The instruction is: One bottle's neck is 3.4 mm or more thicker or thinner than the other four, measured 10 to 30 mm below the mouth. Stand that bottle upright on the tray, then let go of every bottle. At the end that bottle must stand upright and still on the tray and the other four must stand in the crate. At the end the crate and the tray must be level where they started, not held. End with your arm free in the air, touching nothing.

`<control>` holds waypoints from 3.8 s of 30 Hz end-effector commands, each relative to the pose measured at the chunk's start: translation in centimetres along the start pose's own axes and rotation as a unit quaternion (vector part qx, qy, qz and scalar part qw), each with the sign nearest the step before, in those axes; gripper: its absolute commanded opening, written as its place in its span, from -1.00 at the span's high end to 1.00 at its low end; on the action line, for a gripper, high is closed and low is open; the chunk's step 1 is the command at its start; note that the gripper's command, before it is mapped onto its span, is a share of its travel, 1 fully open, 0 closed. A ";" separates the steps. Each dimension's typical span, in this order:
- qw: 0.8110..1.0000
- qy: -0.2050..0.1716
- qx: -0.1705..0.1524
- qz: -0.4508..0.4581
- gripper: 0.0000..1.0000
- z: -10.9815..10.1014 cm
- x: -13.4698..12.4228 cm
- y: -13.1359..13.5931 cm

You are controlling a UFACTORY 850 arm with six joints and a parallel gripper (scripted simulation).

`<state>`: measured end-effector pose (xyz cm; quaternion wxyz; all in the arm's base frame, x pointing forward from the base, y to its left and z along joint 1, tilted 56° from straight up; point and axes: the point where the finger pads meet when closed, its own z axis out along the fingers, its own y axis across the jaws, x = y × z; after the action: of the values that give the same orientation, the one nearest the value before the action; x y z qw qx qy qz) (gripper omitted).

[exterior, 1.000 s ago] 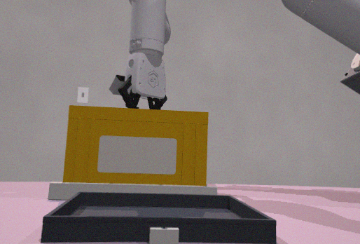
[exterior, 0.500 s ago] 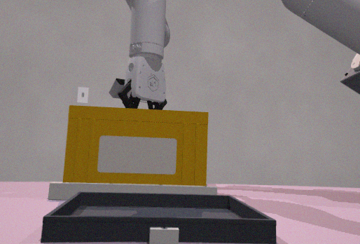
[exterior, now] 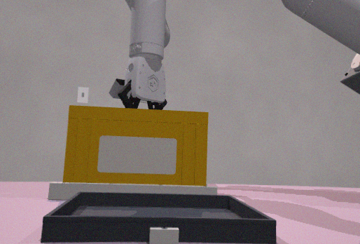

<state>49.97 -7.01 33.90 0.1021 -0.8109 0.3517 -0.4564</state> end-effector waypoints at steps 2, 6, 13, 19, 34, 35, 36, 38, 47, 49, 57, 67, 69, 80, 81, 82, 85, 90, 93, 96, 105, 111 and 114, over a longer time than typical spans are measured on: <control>1.000 0.000 0.000 0.000 1.00 0.0 0.0 0.0; 1.000 0.000 0.000 0.000 1.00 0.0 0.0 0.0; 1.000 0.000 0.000 0.000 1.00 0.0 0.0 0.0; 1.000 0.000 0.000 0.000 1.00 0.0 0.0 0.0; 1.000 0.000 0.000 0.000 1.00 0.0 0.0 0.0; 1.000 0.000 0.000 0.000 1.00 0.0 0.0 0.0; 1.000 0.000 0.000 0.000 1.00 0.0 0.0 0.0; 1.000 0.000 0.000 0.000 1.00 0.0 0.0 0.0; 1.000 0.000 0.000 0.000 -0.30 0.0 0.0 0.0; 1.000 0.000 0.000 0.000 -0.30 0.0 0.0 0.0; 1.000 0.000 0.000 0.000 -0.30 0.0 0.0 0.0; 1.000 0.000 0.000 0.000 -0.30 0.0 0.0 0.0; 1.000 0.000 0.000 0.000 -0.30 0.0 0.0 0.0; 1.000 0.000 0.000 0.000 -0.30 0.0 0.0 0.0; 1.000 0.000 0.000 0.000 -0.30 0.0 0.0 0.0; 1.000 0.000 0.000 0.000 -0.30 -0.1 0.0 0.0; 1.000 0.000 0.000 0.000 -0.30 -0.1 0.0 0.0; 1.000 0.000 0.000 0.000 -0.30 -0.9 0.0 0.0; 1.000 0.000 0.000 0.000 -0.30 -1.7 0.0 0.0; 1.000 0.000 0.000 0.000 -0.30 -2.7 0.0 0.0; 1.000 0.000 0.000 0.000 -0.30 -5.6 0.0 0.0; 1.000 0.000 0.000 0.000 -0.30 -7.4 0.0 0.0; 1.000 0.000 0.000 0.000 -0.30 -7.9 0.0 0.0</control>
<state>44.13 -5.88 37.93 0.1052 -0.8111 0.3504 -0.4565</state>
